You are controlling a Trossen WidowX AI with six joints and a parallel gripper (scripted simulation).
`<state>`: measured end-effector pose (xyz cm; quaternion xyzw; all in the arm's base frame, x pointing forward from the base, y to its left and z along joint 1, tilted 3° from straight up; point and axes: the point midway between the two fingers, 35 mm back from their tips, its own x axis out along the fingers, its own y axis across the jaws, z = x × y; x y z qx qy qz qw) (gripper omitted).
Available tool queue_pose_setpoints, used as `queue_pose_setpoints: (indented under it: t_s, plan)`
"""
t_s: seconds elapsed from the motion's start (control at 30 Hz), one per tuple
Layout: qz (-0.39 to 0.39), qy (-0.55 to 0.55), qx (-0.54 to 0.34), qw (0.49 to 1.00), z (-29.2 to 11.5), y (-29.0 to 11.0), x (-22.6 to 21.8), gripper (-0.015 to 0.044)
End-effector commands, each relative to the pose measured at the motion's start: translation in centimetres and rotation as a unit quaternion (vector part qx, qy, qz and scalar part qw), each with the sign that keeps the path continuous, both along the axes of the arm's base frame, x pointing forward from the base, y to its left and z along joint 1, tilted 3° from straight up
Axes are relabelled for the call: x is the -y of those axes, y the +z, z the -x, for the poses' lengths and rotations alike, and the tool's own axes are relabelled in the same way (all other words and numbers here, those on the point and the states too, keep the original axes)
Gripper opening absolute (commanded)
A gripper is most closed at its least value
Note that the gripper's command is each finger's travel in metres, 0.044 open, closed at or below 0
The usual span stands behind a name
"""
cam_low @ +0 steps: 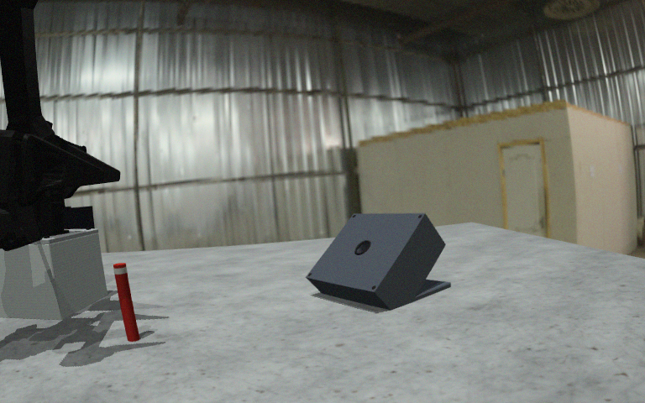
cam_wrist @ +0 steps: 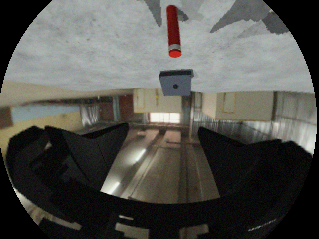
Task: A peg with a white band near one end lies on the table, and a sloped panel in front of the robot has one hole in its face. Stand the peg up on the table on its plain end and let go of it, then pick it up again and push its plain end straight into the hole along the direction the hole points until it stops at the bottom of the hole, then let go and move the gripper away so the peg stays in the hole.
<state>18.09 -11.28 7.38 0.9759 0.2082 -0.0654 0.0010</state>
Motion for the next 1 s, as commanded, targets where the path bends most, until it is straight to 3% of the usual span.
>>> queue_pose_setpoints:
  t_s: [0.0, 0.37, 0.97]
  plan:
    - [0.010, 0.003, 0.002, 1.000, 0.6, 6.2, -1.1, 0.0440]
    - [0.009, 0.012, -0.005, 1.000, 0.6, 6.1, -1.3, 0.0440]
    - [0.017, 0.207, -0.219, 0.953, 1.2, 2.0, -6.0, 0.0440]
